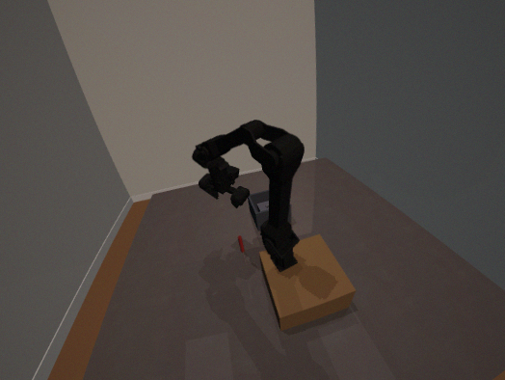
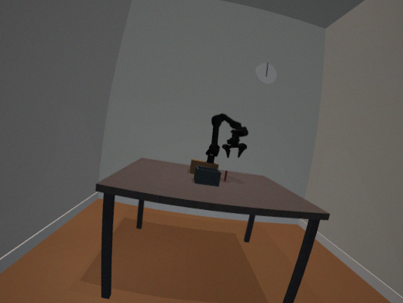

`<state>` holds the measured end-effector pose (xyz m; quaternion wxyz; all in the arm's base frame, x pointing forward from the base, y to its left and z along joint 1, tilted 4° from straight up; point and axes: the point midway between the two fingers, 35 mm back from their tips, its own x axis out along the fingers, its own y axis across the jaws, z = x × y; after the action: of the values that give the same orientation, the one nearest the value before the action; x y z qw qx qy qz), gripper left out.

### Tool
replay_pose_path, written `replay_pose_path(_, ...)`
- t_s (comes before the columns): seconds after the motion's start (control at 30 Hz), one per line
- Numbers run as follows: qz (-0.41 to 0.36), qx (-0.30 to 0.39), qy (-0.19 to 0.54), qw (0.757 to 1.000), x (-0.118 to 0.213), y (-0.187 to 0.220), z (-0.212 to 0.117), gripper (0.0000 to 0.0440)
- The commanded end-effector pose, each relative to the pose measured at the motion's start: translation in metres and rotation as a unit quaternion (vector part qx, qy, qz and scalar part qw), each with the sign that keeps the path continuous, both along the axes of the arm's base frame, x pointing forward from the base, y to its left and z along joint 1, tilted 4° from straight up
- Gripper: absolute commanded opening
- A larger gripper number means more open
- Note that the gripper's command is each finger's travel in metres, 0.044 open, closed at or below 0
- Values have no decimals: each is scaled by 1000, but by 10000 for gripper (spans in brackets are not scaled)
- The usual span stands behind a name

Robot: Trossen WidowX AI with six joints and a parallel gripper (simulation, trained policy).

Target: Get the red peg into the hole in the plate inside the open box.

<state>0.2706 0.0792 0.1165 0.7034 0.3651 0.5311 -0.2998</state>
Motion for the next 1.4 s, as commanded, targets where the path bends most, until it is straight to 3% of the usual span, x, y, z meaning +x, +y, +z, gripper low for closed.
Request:
replay_pose_path(0.0,-7,-19,36,999,-14,-1,-12,440)
replay_pose_path(0.53,-34,-85,152,984,-52,-5,-71,440)
replay_pose_path(1.13,-25,-91,129,987,-63,3,-144,436)
replay_pose_path(1.23,-21,-90,127,988,-67,4,-152,408)
replay_pose_path(1.37,-22,-87,132,987,-72,6,-160,327)
